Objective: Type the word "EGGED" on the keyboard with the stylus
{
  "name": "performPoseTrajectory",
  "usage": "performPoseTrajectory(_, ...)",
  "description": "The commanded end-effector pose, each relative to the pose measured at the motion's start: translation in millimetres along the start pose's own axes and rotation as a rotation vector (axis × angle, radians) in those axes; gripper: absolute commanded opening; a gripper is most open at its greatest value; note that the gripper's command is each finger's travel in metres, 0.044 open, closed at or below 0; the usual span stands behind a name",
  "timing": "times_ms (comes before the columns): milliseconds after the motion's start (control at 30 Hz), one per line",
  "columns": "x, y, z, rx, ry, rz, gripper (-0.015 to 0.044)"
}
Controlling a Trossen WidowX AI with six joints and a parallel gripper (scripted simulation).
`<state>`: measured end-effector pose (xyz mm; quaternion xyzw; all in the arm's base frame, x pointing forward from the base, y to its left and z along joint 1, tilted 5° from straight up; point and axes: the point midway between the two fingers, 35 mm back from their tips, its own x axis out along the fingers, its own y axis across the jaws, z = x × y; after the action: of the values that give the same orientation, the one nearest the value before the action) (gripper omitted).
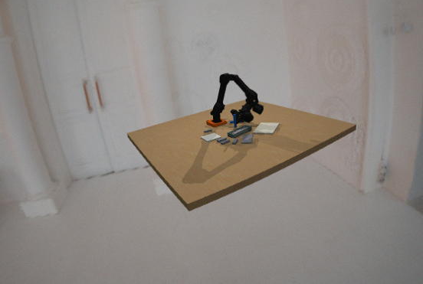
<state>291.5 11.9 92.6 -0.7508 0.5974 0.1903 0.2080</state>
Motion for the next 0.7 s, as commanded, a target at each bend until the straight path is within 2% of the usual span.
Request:
performPoseTrajectory(0,1.0,0.3,2.2,0.004,-0.002,0.002,0.0081)
performPoseTrajectory(667,3.4,0.3,6.4,0.004,-0.002,0.002,0.0081)
